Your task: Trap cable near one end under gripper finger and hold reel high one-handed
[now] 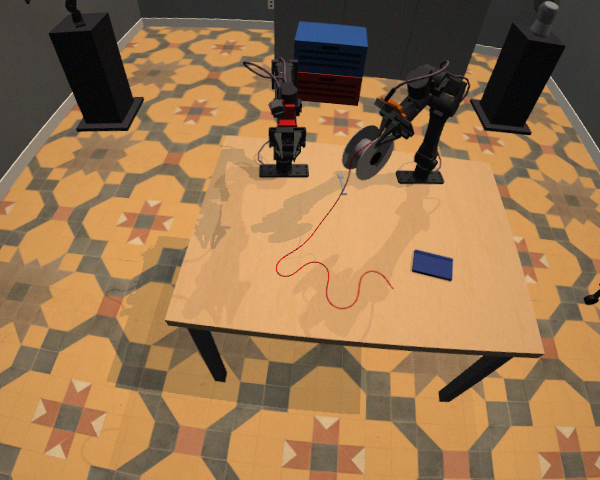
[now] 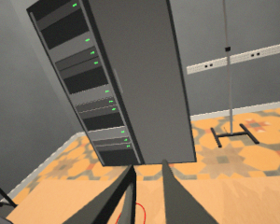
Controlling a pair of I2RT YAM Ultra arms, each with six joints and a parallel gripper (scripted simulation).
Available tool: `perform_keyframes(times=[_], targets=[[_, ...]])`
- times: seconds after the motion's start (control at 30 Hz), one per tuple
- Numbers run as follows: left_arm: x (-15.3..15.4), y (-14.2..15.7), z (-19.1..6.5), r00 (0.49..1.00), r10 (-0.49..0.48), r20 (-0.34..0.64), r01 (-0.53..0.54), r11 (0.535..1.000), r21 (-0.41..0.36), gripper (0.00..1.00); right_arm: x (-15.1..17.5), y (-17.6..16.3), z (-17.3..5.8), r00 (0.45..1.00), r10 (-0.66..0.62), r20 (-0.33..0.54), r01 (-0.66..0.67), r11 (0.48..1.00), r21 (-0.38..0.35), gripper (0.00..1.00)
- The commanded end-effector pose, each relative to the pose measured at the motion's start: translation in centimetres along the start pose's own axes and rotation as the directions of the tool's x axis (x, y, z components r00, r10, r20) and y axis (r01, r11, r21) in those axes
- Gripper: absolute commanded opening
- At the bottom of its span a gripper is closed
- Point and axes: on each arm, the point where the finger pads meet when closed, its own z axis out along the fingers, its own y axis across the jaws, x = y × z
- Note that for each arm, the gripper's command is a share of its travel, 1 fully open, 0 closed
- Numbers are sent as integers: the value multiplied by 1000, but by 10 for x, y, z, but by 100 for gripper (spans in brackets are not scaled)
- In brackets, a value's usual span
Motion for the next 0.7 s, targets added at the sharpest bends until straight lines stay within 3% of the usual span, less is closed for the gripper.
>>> perform_keyframes(times=[0.0, 0.67], targets=[[-25, -5, -12, 997, 3, 83, -3, 1000, 3, 0, -6, -4, -6, 1000, -14, 27, 13, 1000, 7, 30], [-27, -5, -14, 998, -1, 58, 1, 1000, 6, 0, -6, -4, -6, 1000, -14, 27, 13, 1000, 7, 30]])
